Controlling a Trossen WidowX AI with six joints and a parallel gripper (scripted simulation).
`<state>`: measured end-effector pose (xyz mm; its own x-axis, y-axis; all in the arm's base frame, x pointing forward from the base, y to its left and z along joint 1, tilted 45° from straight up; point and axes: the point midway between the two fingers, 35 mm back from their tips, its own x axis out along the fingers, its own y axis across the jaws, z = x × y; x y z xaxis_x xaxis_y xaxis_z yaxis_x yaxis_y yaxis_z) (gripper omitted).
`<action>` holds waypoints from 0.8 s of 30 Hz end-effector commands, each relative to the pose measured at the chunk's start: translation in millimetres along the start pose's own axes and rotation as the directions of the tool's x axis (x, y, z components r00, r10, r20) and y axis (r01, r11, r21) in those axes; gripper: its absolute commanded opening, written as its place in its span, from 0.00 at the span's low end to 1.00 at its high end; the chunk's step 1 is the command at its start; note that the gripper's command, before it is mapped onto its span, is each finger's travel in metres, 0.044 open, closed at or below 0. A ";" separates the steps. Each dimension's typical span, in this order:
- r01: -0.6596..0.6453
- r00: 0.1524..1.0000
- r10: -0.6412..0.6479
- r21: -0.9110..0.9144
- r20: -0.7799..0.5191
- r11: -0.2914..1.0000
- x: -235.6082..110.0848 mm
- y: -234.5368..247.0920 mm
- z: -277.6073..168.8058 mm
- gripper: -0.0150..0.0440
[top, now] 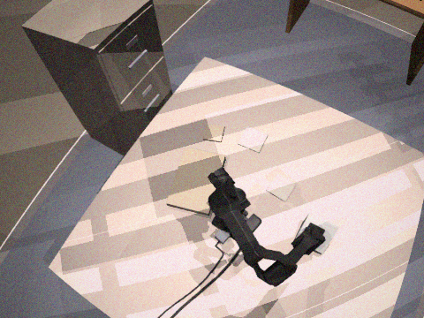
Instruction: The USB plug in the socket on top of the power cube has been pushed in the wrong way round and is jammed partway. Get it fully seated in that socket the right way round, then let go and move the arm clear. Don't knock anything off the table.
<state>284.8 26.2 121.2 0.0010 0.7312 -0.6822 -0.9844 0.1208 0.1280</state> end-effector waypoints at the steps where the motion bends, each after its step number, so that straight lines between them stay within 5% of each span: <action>1: 0.002 1.000 -0.002 0.003 0.004 1.000 0.4 -0.3 0.7 0.25; 24: 0.002 1.000 -0.002 0.003 0.004 1.000 3.1 -0.3 0.6 0.25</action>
<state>284.9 27.8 119.3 0.0020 0.7306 -0.6828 -0.9843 0.1219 0.1276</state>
